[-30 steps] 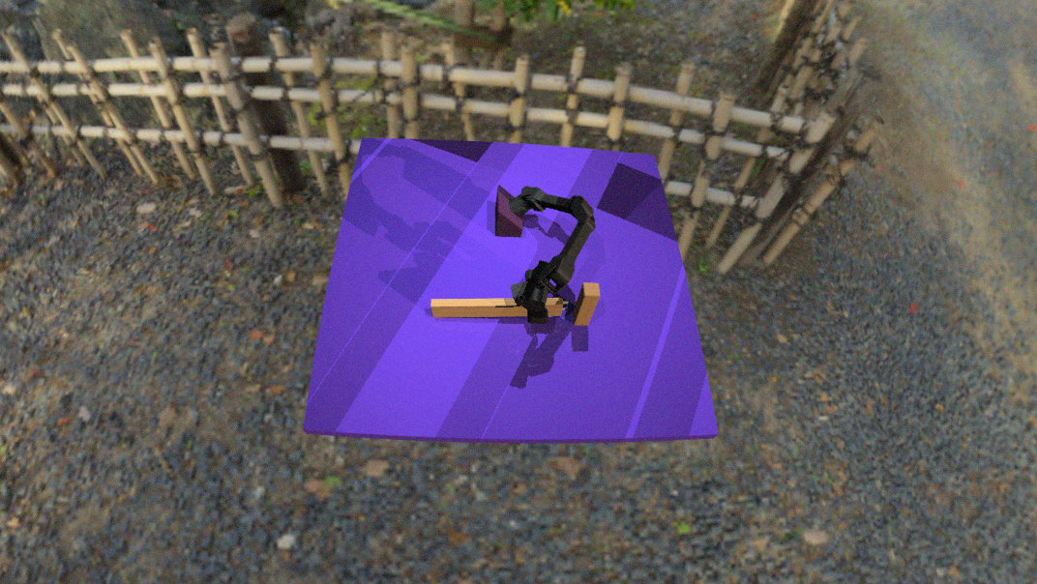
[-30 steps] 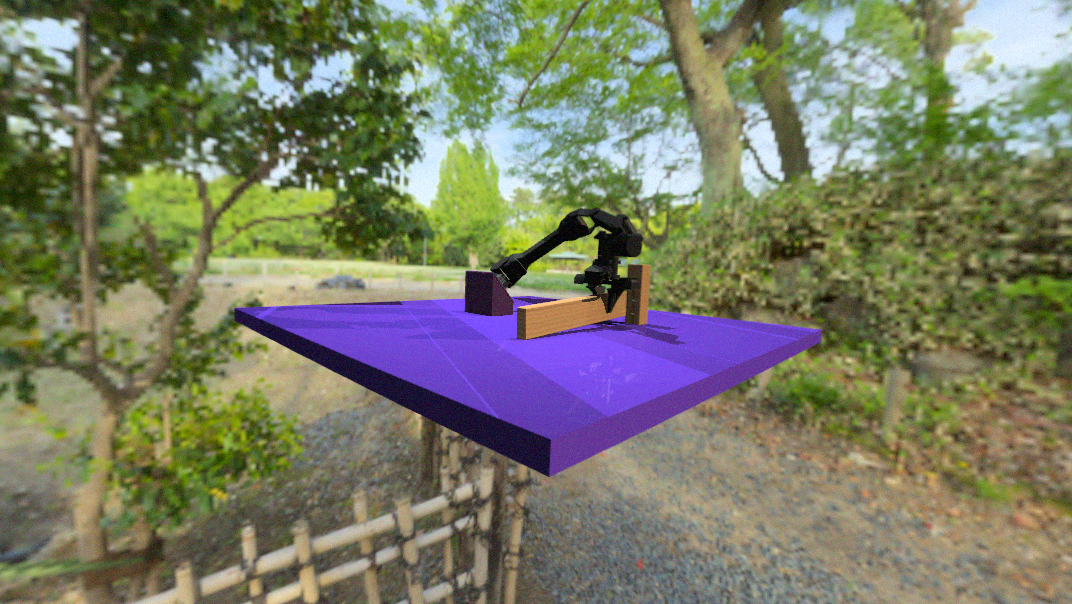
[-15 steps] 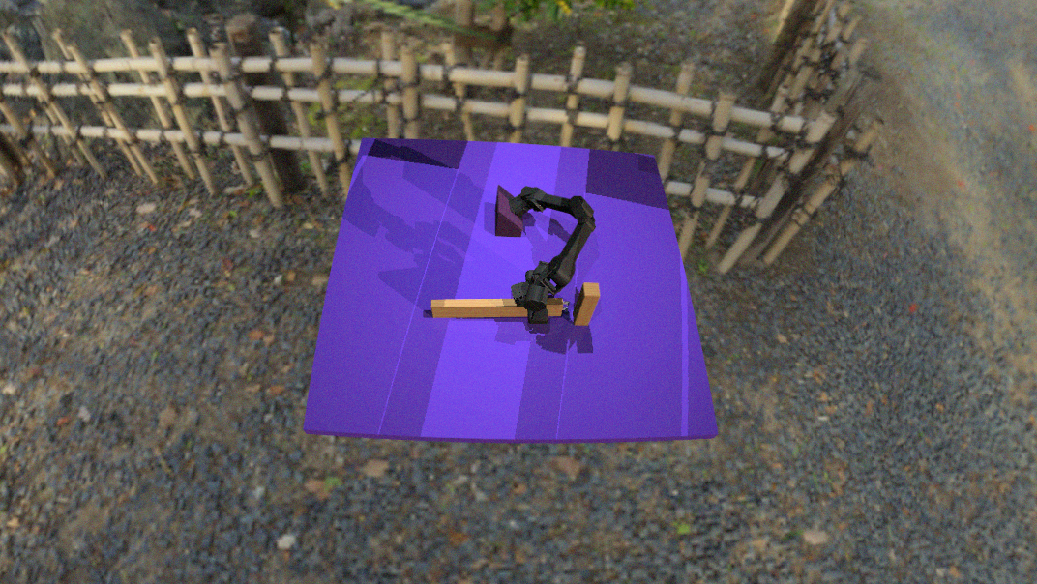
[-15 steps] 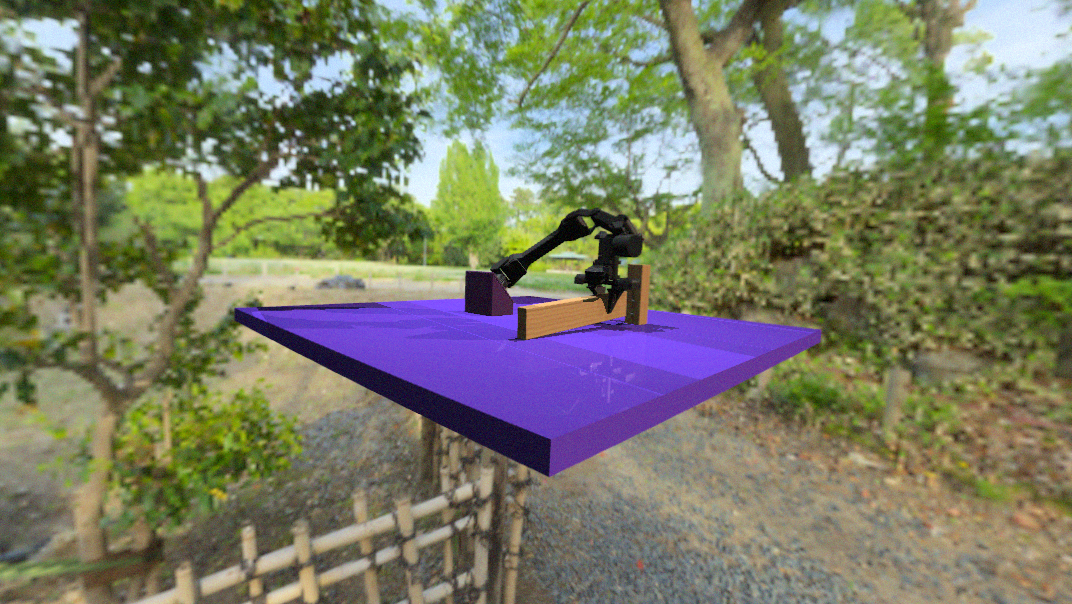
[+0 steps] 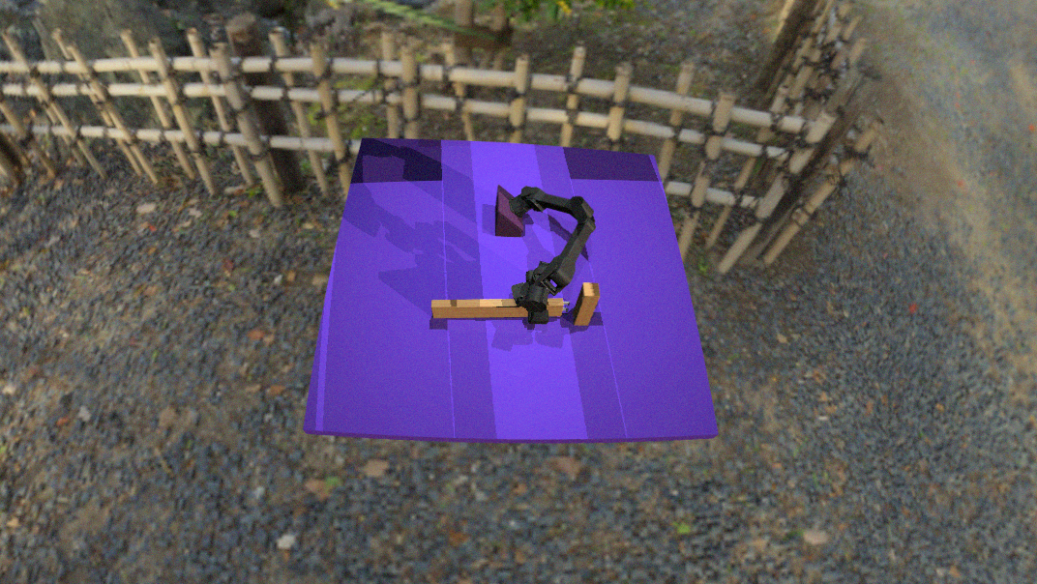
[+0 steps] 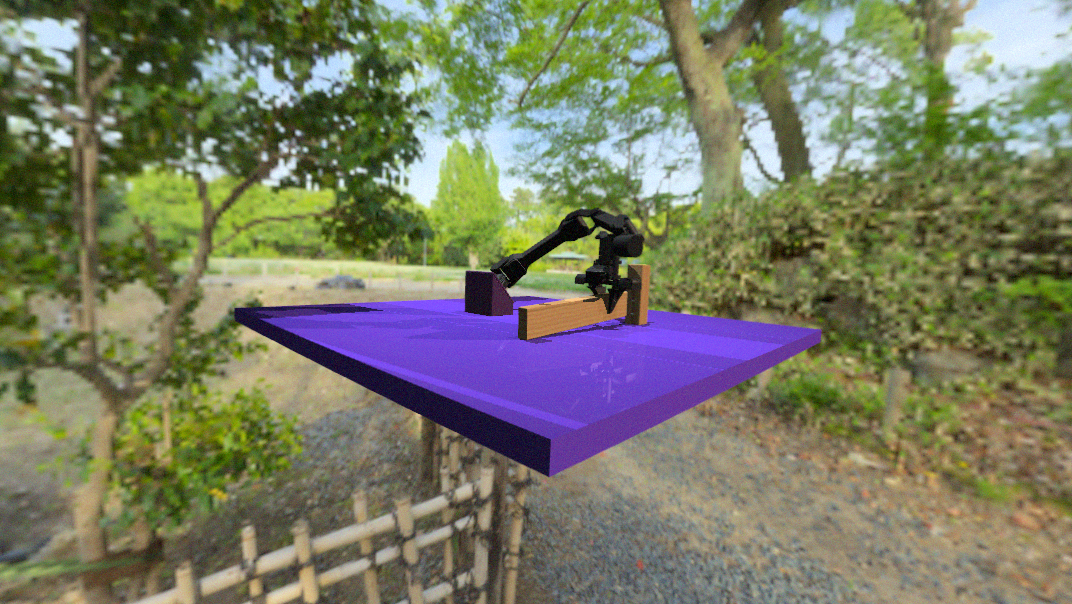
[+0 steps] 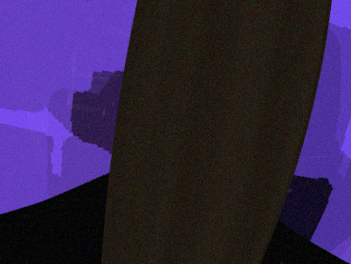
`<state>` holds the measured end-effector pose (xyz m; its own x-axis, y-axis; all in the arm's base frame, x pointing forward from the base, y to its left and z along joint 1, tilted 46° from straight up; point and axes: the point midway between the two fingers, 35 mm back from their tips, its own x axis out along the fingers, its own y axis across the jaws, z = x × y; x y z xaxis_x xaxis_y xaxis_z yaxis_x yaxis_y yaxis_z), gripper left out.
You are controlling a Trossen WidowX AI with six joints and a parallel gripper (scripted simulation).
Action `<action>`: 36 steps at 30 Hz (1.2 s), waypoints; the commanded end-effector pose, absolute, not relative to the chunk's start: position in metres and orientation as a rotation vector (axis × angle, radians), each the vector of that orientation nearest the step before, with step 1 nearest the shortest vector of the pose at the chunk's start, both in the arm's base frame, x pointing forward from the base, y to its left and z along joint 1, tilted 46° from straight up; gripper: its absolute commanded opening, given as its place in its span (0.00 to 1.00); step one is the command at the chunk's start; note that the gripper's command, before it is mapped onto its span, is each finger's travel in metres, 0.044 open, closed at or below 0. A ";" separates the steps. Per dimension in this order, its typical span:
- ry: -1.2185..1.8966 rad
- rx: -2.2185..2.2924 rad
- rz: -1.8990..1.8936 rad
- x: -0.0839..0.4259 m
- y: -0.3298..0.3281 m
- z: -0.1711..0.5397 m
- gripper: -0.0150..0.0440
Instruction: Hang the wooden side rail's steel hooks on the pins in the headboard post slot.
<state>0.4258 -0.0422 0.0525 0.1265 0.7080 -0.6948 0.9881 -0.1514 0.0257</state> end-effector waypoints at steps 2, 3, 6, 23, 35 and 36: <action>1.607 1.927 -0.749 0.428 -0.049 0.057 0.25; 1.607 1.927 -0.749 0.428 -0.049 0.057 0.25; 1.607 1.927 -0.749 0.429 -0.049 0.057 0.25; 1.607 1.927 -0.749 0.431 -0.047 0.059 0.25; 1.607 1.927 -0.749 0.432 -0.047 0.060 0.25; 1.607 1.927 -0.749 0.432 -0.047 0.060 0.25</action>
